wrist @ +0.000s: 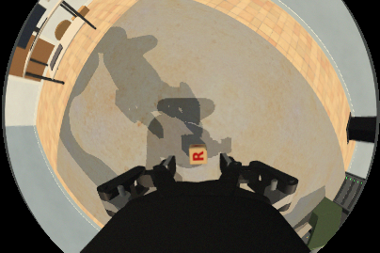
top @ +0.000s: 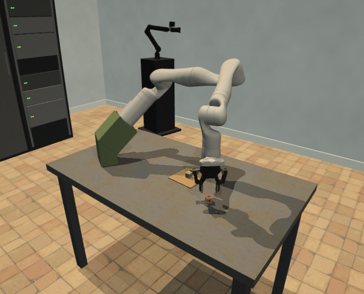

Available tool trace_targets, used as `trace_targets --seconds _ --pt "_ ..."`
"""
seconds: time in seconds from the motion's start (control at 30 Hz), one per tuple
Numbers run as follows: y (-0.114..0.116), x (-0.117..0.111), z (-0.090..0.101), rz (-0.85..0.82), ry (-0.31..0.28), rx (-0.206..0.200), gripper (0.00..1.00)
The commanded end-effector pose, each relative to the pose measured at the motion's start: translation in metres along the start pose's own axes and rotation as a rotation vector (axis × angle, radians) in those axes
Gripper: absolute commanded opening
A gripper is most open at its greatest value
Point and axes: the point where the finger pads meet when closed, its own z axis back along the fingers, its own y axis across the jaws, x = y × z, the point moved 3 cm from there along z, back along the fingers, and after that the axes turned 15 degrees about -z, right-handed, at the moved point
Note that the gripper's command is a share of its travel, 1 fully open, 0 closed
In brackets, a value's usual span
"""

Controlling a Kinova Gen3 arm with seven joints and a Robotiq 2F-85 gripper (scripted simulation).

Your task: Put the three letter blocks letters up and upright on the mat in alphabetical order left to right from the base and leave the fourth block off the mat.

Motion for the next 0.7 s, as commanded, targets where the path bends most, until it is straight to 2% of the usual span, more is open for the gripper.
trace_targets --seconds 0.0,0.67 --pt "0.0008 -0.0002 -0.0038 0.000 -0.001 0.002 0.62" --pt "0.0005 -0.0004 -0.0114 0.000 -0.001 0.002 0.62"
